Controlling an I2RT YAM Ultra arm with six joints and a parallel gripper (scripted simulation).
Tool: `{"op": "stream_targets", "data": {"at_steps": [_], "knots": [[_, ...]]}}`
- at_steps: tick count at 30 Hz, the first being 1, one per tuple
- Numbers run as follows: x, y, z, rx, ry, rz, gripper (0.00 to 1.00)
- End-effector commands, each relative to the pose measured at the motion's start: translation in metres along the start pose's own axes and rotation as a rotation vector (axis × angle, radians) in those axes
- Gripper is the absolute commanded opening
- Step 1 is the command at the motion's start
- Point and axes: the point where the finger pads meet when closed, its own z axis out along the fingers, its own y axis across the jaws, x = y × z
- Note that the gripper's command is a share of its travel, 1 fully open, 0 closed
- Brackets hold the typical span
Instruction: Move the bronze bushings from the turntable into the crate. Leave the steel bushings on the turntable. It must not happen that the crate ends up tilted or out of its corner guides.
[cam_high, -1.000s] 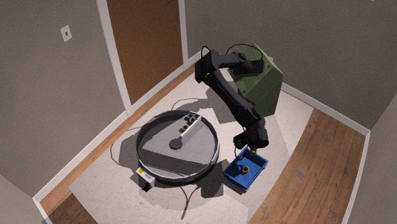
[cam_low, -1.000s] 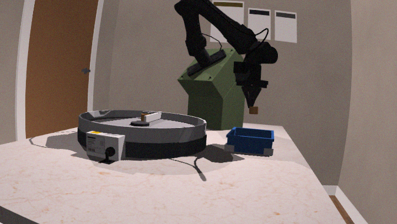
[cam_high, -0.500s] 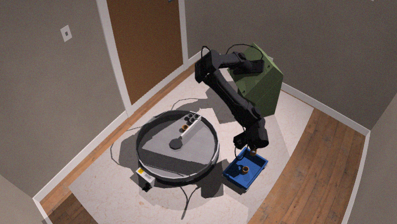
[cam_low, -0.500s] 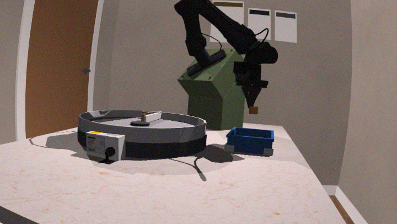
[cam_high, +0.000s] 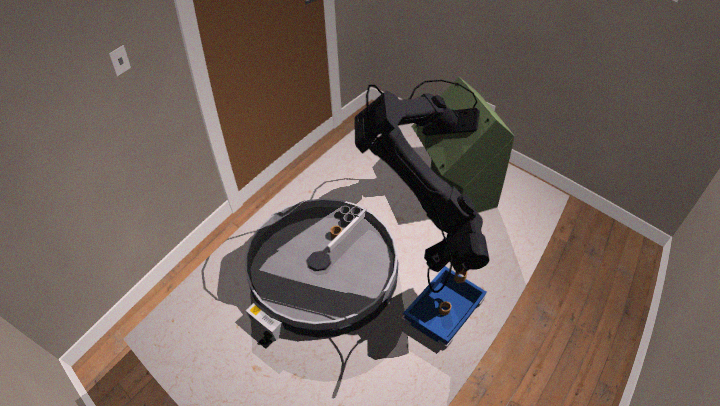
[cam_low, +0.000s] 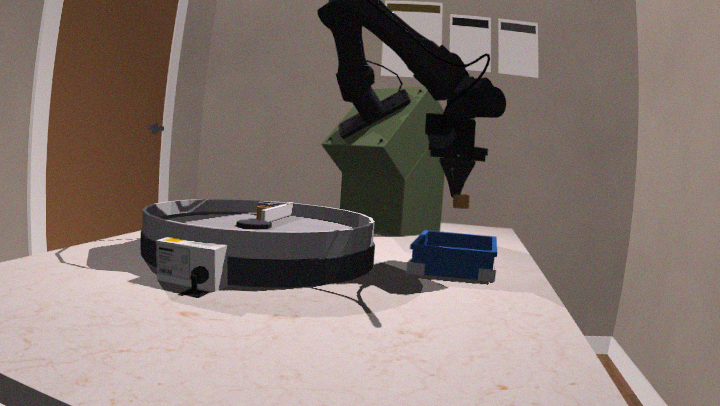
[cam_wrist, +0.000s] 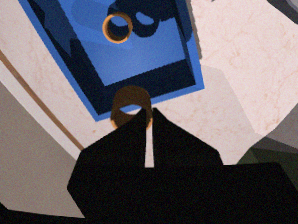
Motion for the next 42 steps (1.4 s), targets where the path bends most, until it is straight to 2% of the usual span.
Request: {"op": "stream_targets", "data": {"at_steps": [1, 3, 36, 38, 41, 42], "knots": [[-0.003, 0.015, -0.015, -0.027, -0.027, -0.001, 0.0], [-0.011, 0.016, -0.021, -0.043, -0.035, 0.017, 0.0], [-0.011, 0.016, -0.021, -0.043, -0.035, 0.014, 0.0], [-0.009, 0.018, -0.018, -0.044, -0.035, 0.01, 0.0], [-0.004, 0.015, 0.001, -0.026, -0.029, 0.004, 0.0], [-0.004, 0.015, 0.001, -0.026, -0.029, 0.004, 0.0]]}}
